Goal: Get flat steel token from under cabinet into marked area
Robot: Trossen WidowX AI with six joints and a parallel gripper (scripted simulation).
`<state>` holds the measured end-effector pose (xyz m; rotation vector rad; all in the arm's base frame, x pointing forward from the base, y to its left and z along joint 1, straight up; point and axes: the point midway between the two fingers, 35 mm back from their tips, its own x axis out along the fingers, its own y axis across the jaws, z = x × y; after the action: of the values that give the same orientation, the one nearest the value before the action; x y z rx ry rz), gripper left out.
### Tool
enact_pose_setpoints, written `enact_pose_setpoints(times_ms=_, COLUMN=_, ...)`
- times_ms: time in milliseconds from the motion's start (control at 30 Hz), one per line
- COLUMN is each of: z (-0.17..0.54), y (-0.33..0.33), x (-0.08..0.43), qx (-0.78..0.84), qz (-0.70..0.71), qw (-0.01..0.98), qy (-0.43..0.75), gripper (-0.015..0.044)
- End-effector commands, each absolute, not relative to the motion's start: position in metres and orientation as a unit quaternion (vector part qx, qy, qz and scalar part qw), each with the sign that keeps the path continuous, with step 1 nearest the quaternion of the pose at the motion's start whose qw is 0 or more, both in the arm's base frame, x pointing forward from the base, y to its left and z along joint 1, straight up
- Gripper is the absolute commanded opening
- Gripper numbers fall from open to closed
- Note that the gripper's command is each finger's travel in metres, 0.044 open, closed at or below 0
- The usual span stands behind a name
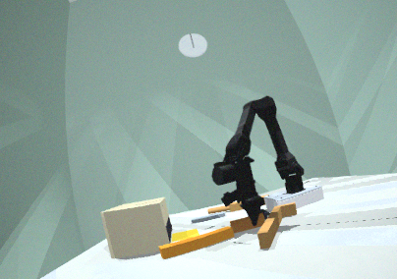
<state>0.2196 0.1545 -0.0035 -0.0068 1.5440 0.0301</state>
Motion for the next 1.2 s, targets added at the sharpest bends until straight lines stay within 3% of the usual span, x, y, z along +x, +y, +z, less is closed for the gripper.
enact_pose_setpoints(times_ms=0, z=-0.003, y=0.155, x=0.225, qx=-0.005, qz=0.017, qw=0.716, qy=0.698, gripper=0.0000)
enact_pose_setpoints(times_ms=1167, z=-0.001, y=0.158, x=0.270, qx=-0.010, qz=0.022, qw=0.717, qy=0.697, gripper=0.0000)
